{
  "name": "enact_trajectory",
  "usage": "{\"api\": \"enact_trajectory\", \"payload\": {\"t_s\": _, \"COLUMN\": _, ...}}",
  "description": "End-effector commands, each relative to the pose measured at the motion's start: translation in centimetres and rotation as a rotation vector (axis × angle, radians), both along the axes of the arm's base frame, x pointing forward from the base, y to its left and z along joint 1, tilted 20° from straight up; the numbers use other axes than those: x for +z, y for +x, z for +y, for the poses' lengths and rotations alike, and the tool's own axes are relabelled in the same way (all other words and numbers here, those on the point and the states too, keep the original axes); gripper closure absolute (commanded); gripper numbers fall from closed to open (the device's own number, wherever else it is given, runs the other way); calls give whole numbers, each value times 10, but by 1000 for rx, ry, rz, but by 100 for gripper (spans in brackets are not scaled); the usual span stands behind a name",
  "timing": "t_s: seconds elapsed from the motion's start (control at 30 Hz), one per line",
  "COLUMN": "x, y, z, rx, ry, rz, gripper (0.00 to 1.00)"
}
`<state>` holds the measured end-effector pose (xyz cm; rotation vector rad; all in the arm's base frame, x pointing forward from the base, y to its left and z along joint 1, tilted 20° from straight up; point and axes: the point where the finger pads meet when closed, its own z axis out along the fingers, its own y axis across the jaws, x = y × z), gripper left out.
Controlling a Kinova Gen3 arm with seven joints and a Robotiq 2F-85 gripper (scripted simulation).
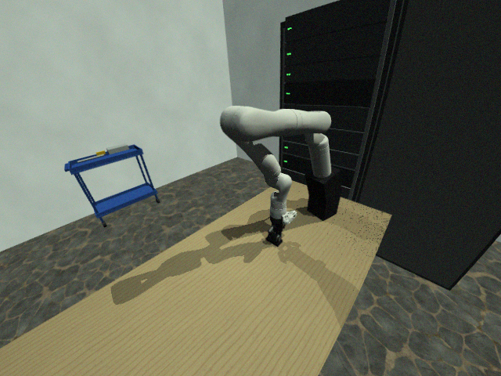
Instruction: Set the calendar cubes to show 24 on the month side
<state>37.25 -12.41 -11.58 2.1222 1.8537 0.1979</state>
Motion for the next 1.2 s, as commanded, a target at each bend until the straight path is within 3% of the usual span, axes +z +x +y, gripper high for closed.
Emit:
{"api": "enact_trajectory", "payload": {"t_s": 0.0, "x": -2, "y": 4, "z": -1, "rx": -13, "ry": 2, "rz": -12, "gripper": 74}}
{"api": "enact_trajectory", "payload": {"t_s": 1.17, "x": -5, "y": 5, "z": -1, "rx": -13, "ry": 2, "rz": -13, "gripper": 74}}
